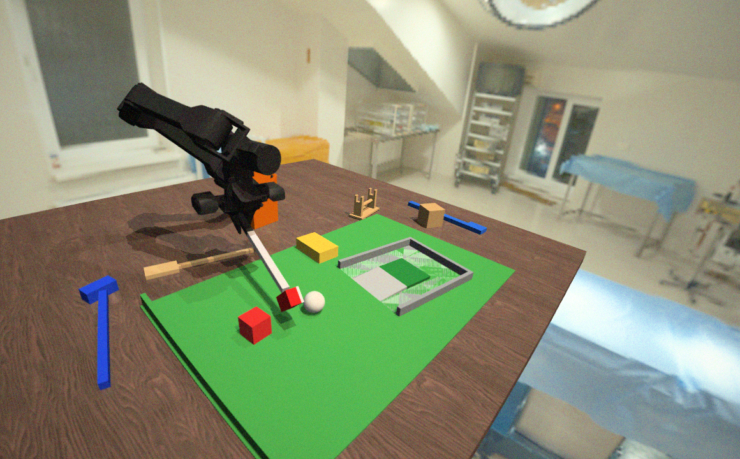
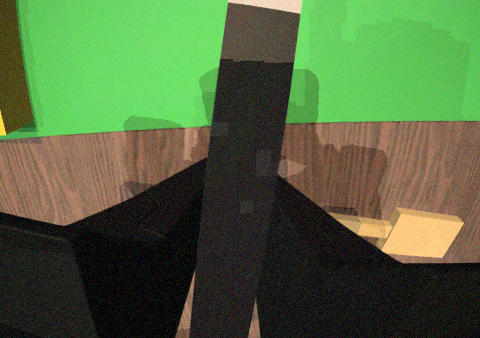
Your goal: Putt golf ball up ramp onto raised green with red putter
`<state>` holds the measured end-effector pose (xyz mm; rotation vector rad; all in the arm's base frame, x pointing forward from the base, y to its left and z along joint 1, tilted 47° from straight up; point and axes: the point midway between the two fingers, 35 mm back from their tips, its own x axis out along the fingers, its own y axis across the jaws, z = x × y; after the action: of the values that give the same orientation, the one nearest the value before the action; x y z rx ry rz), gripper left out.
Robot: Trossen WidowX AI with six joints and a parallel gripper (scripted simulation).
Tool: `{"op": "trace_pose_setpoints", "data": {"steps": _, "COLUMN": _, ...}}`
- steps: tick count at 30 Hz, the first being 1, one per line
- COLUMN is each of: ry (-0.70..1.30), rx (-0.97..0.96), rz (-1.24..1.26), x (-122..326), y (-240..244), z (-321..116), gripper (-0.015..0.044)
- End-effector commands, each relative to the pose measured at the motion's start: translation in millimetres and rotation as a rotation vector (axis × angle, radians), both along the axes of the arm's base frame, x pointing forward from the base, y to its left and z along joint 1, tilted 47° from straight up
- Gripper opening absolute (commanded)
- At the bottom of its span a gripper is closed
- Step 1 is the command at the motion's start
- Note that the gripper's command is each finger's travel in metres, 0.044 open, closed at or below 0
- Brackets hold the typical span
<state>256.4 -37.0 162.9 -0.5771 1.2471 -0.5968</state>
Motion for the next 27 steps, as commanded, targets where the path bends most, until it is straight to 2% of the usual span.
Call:
{"op": "trace_pose_setpoints", "data": {"steps": 1, "ry": -0.002, "rx": -0.007, "rz": 0.003, "x": 1.8, "y": -5.1, "z": -3.5, "gripper": 0.0}}
{"op": "trace_pose_setpoints", "data": {"steps": 12, "ry": -0.002, "rx": -0.008, "rz": 0.003, "x": 4.6, "y": -16.0, "z": -13.5, "gripper": 0.0}}
{"op": "trace_pose_setpoints", "data": {"steps": 27, "ry": -0.002, "rx": -0.006, "rz": 0.002, "x": 3.2, "y": -24.0, "z": -4.3, "gripper": 0.0}}
